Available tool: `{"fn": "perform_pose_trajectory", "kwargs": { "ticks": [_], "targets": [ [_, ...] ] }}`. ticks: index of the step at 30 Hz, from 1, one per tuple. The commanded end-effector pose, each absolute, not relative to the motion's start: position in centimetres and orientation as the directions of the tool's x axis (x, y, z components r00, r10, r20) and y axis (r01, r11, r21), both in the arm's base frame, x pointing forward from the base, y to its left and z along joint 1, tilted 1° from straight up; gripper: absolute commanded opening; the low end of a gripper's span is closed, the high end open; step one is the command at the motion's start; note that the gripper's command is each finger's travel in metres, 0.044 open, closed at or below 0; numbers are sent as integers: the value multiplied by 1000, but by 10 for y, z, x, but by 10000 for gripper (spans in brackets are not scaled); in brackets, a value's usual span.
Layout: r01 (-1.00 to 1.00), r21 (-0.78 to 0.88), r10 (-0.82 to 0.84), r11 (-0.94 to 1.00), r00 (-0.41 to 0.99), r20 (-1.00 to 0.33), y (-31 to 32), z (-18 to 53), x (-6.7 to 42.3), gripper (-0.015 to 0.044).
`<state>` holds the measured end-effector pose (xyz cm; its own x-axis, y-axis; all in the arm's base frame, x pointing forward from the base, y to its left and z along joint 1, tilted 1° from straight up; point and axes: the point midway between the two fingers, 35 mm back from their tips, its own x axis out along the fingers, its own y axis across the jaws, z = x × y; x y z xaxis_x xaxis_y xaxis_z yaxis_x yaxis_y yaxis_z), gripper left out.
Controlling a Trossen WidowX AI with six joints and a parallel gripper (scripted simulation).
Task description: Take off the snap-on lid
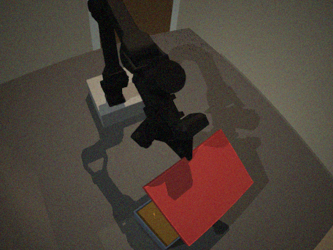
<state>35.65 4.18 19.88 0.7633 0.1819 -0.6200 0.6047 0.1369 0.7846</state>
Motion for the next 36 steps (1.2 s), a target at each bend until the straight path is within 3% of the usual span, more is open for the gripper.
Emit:
{"fn": "perform_pose_trajectory", "kwargs": {
  "ticks": [1, 36],
  "targets": [
    [600, 789, 181, 134, 768, -615, 48, 199, 354, 0],
    [602, 788, 186, 127, 766, -615, 115, 200, 335, 0]
  ]
}}
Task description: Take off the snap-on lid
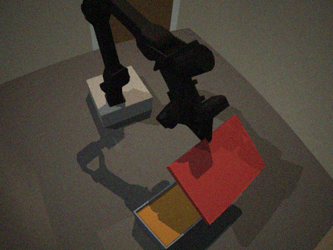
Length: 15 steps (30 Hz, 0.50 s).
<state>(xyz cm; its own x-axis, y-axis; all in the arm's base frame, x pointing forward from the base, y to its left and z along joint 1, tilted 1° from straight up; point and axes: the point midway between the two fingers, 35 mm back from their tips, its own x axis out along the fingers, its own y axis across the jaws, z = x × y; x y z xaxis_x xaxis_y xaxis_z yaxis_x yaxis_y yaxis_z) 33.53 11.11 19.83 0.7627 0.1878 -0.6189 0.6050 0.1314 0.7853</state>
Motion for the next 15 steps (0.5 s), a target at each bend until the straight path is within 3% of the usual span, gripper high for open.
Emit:
{"fn": "perform_pose_trajectory", "kwargs": {
  "ticks": [1, 15],
  "targets": [
    [602, 788, 186, 127, 766, -615, 117, 200, 334, 0],
    [603, 788, 188, 125, 765, -615, 144, 200, 326, 0]
  ]
}}
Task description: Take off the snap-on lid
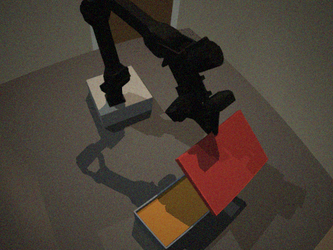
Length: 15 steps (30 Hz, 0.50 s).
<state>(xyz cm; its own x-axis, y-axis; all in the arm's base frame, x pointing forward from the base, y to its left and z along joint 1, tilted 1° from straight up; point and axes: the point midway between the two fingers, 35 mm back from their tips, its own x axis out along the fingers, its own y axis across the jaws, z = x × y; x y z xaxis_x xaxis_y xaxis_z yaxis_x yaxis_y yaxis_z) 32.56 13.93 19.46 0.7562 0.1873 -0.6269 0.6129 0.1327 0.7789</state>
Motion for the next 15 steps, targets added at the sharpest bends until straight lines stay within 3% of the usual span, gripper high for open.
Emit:
{"fn": "perform_pose_trajectory", "kwargs": {
  "ticks": [1, 15],
  "targets": [
    [603, 788, 188, 125, 765, -615, 146, 200, 326, 0],
    [604, 788, 190, 122, 765, -616, 173, 201, 318, 0]
  ]
}}
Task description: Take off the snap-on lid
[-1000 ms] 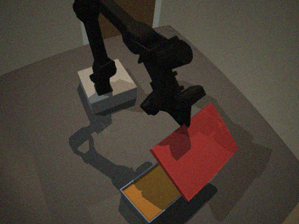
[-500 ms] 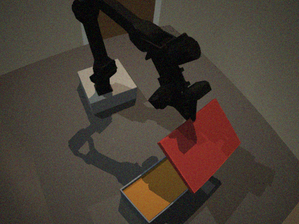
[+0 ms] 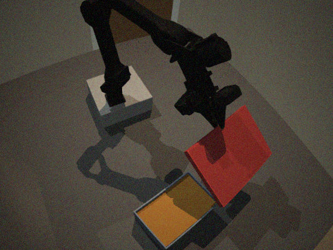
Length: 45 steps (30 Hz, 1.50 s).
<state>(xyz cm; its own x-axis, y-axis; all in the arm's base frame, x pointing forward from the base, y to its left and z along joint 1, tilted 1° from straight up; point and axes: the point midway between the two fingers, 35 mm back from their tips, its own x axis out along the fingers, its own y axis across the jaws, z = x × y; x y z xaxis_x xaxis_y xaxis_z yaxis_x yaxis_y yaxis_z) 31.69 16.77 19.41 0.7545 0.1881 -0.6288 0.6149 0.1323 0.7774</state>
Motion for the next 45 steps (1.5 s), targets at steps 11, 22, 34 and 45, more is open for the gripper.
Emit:
{"fn": "perform_pose_trajectory", "kwargs": {
  "ticks": [11, 22, 34, 45],
  "targets": [
    [605, 787, 192, 120, 764, -616, 194, 201, 312, 0],
    [605, 787, 193, 118, 763, -616, 215, 202, 306, 0],
    [606, 787, 195, 117, 763, -617, 238, 202, 299, 0],
    [607, 786, 196, 115, 762, -617, 259, 203, 293, 0]
  ]
}}
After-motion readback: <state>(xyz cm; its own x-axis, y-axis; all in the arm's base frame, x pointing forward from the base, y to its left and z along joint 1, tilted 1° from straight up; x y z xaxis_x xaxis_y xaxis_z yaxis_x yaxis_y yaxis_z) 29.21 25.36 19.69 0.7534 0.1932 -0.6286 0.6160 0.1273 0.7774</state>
